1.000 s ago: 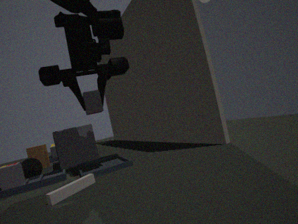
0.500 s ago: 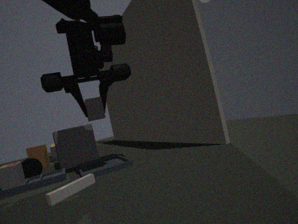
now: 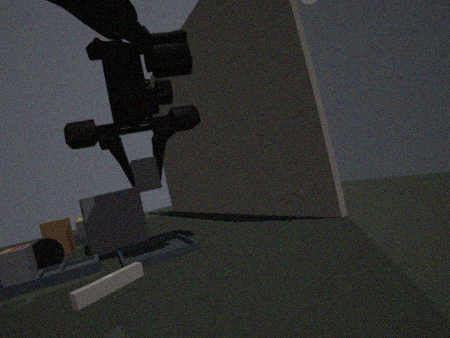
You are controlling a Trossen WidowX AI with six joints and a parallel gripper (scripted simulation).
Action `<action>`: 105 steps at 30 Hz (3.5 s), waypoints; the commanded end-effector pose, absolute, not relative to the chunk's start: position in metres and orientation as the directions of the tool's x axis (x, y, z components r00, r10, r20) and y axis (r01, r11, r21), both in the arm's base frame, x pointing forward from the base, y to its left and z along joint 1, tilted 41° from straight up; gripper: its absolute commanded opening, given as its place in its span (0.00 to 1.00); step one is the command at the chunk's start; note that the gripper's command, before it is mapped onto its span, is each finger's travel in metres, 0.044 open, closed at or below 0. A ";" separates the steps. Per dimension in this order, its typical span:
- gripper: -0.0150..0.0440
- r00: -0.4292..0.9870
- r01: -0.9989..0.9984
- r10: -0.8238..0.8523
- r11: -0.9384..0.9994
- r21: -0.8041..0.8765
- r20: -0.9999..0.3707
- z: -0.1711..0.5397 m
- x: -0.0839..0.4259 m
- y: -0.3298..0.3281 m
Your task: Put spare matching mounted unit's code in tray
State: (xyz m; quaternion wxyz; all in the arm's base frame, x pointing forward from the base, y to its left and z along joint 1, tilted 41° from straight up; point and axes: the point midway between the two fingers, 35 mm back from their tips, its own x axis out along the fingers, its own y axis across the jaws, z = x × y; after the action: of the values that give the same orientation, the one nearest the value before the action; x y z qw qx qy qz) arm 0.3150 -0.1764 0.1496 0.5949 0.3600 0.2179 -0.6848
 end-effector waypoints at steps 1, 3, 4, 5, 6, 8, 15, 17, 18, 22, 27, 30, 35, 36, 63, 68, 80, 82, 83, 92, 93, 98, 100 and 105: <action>0.25 -0.036 0.973 -0.653 -0.195 0.122 -0.756 0.144 0.314 -0.179; 0.25 -0.036 0.973 -0.653 -0.195 0.122 -0.756 0.142 0.314 -0.180; 0.25 -0.036 0.973 -0.653 -0.195 0.122 -0.756 0.141 0.314 -0.181; 0.25 -0.036 0.973 -0.653 -0.195 0.122 -0.756 0.141 0.313 -0.181; 0.25 -0.036 0.973 -0.654 -0.195 0.122 -0.756 0.140 0.313 -0.182; 0.25 -0.036 0.973 -0.654 -0.195 0.123 -0.756 0.139 0.313 -0.183; 0.25 -0.036 0.973 -0.654 -0.195 0.123 -0.756 0.133 0.313 -0.188; 0.25 -0.036 0.973 -0.654 -0.195 0.123 -0.755 0.132 0.313 -0.189; 0.25 -0.036 0.973 -0.654 -0.195 0.123 -0.755 0.131 0.312 -0.190; 0.25 -0.036 0.973 -0.655 -0.195 0.123 -0.755 0.128 0.312 -0.192; 0.25 -0.036 0.973 -0.655 -0.195 0.123 -0.755 0.125 0.311 -0.195; 0.25 -0.036 0.973 -0.656 -0.195 0.123 -0.754 0.123 0.311 -0.197; 0.25 -0.036 0.973 -0.656 -0.195 0.123 -0.754 0.119 0.310 -0.200; 0.25 -0.036 0.973 -0.656 -0.194 0.123 -0.754 0.118 0.310 -0.201; 0.25 -0.036 0.973 -0.661 -0.193 0.123 -0.750 0.099 0.304 -0.218; 0.25 -0.037 0.973 -0.662 -0.193 0.123 -0.749 0.096 0.303 -0.221; 0.30 -0.036 0.972 -0.667 -0.196 0.129 -0.744 0.094 0.302 -0.226; 0.39 -0.036 0.972 -0.667 -0.196 0.129 -0.744 0.094 0.302 -0.226; 0.43 -0.036 0.972 -0.667 -0.196 0.129 -0.744 0.094 0.302 -0.226; 0.83 -0.036 0.972 -0.667 -0.196 0.129 -0.744 0.094 0.302 -0.226; 0.88 -0.036 0.972 -0.667 -0.196 0.129 -0.744 0.094 0.302 -0.226; 1.00 -0.036 0.972 -0.665 -0.196 0.128 -0.746 0.102 0.305 -0.218; 1.00 -0.035 0.972 -0.660 -0.196 0.126 -0.750 0.126 0.309 -0.195; 1.00 -0.037 0.973 -0.658 -0.194 0.122 -0.752 0.173 0.306 -0.153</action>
State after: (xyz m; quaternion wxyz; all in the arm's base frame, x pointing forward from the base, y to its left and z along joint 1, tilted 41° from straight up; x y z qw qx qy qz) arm 0.3066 -0.1800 0.1350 0.5908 0.3548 0.2293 -0.6875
